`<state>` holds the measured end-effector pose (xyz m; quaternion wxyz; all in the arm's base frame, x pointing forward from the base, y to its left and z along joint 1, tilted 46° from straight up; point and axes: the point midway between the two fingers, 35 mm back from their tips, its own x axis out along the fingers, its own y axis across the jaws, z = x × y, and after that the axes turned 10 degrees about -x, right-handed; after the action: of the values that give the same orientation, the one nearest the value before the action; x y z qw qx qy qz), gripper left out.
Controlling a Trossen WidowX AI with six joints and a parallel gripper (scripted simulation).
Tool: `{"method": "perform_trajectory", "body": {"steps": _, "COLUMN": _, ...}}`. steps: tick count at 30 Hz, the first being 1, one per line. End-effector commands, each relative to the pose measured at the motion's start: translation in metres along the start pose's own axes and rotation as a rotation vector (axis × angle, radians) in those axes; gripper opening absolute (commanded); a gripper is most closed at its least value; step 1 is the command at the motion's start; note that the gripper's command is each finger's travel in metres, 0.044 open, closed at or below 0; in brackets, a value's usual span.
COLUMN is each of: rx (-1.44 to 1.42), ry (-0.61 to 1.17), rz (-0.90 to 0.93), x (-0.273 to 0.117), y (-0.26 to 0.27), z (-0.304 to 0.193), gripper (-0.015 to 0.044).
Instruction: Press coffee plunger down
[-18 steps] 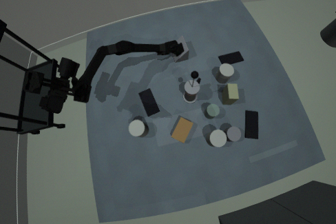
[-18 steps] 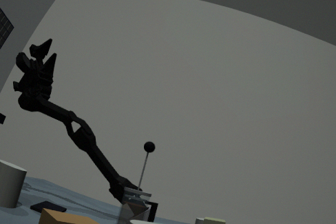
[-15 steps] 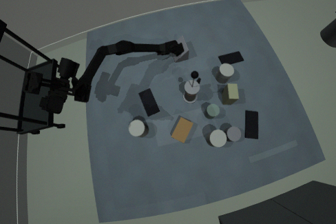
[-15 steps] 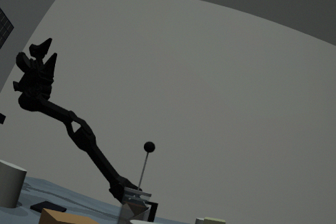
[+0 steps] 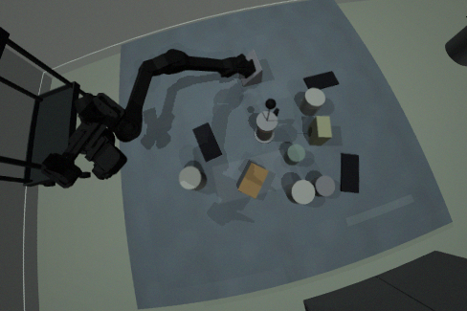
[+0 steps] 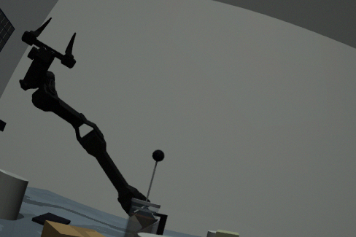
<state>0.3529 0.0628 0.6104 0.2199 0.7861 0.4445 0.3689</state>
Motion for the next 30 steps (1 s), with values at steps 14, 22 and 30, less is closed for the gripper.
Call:
{"method": "perform_trajectory", "body": {"steps": 14, "rx": 1.794, "ry": -0.002, "rz": 0.507, "x": 0.096, "y": -0.062, "z": 0.142, "gripper": 0.044}}
{"method": "perform_trajectory", "body": {"steps": 22, "rx": 2.3, "ry": -0.087, "rz": 0.872, "x": 0.109, "y": -0.137, "z": 0.199, "gripper": 0.044}}
{"method": "perform_trajectory", "body": {"steps": 30, "rx": 2.588, "ry": -0.16, "rz": 1.413, "x": 0.097, "y": -0.236, "z": 0.234, "gripper": 0.044}}
